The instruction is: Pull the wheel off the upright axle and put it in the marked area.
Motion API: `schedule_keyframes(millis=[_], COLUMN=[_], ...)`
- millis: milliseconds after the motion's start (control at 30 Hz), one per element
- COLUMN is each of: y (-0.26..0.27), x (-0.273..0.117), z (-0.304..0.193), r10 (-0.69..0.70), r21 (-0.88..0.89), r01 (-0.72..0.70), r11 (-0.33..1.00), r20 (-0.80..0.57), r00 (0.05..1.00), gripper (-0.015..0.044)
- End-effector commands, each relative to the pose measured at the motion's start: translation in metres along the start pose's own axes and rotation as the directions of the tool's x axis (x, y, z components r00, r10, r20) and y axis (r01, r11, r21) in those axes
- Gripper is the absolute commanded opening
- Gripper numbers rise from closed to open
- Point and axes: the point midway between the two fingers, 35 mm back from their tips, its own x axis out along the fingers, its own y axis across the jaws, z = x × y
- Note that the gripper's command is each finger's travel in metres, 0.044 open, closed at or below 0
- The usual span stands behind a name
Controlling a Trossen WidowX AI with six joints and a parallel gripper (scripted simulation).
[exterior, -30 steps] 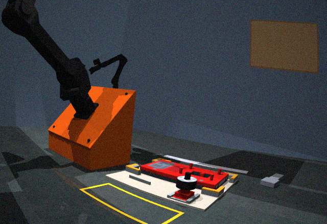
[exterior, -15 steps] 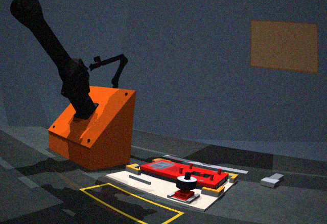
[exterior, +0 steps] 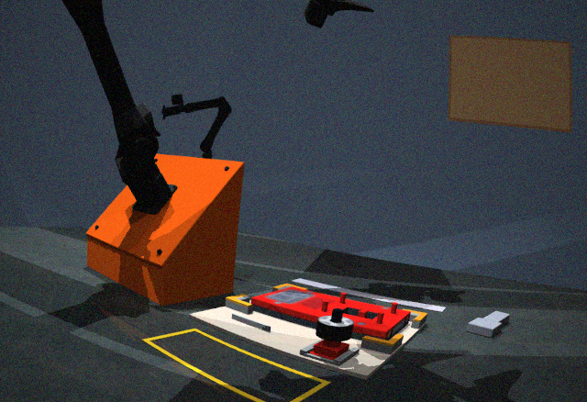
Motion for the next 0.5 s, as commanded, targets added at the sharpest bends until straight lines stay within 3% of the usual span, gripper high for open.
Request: schedule_keyframes(millis=[0, 200, 467], y=[-0.019, -0.053, -0.11], x=[0.031, 0.052, 0.049], z=[0.061, 0.146, 0.253], r10=[-0.117, -0.299, -0.538], r21=[0.012, 0.105, 0.256], r01=[0.117, 0.281, 0.486], r11=[0.993, 0.954, 0.836], r20=[0.173, 0.386, 0.561], r00=[0.978, 0.873, 0.629], gripper=[0.03, 0.03, 0.03])
